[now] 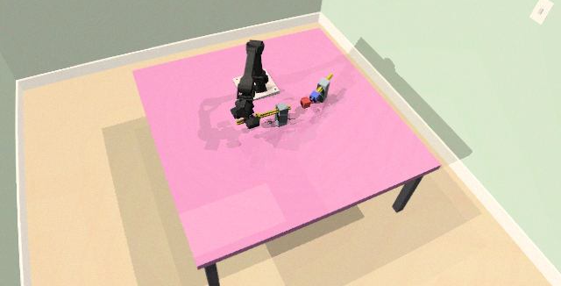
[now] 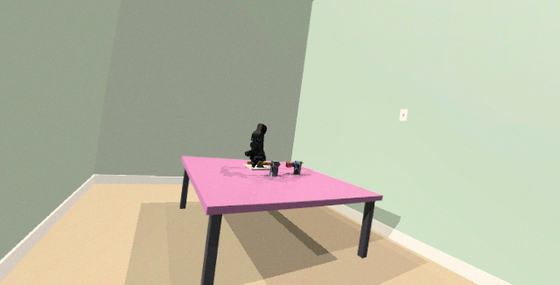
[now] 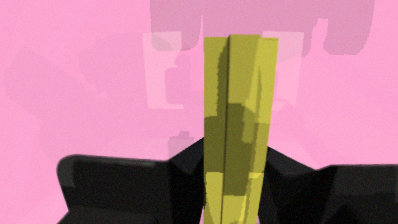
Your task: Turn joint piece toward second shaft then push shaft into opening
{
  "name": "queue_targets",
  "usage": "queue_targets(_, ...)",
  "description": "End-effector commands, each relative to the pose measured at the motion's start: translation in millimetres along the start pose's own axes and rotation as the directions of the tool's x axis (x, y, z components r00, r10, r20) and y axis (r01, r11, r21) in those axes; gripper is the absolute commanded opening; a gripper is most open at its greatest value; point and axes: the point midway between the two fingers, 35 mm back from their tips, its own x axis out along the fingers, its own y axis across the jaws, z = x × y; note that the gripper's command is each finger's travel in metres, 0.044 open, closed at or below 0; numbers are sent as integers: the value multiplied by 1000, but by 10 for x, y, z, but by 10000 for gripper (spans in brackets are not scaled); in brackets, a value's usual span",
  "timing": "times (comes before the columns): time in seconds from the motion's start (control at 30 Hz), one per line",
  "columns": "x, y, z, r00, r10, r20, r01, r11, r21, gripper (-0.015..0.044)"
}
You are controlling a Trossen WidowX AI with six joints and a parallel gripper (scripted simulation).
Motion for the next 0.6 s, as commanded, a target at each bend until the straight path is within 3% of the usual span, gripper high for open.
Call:
queue_targets(0.0,0,0,0,1000,0,0,0,1000,0,67)
queue_targets(0.33,0,0,0,1000,0,0,0,1000,0,67)
queue_targets(0.57,0,0,0,1000,0,0,0,1000,0,20)
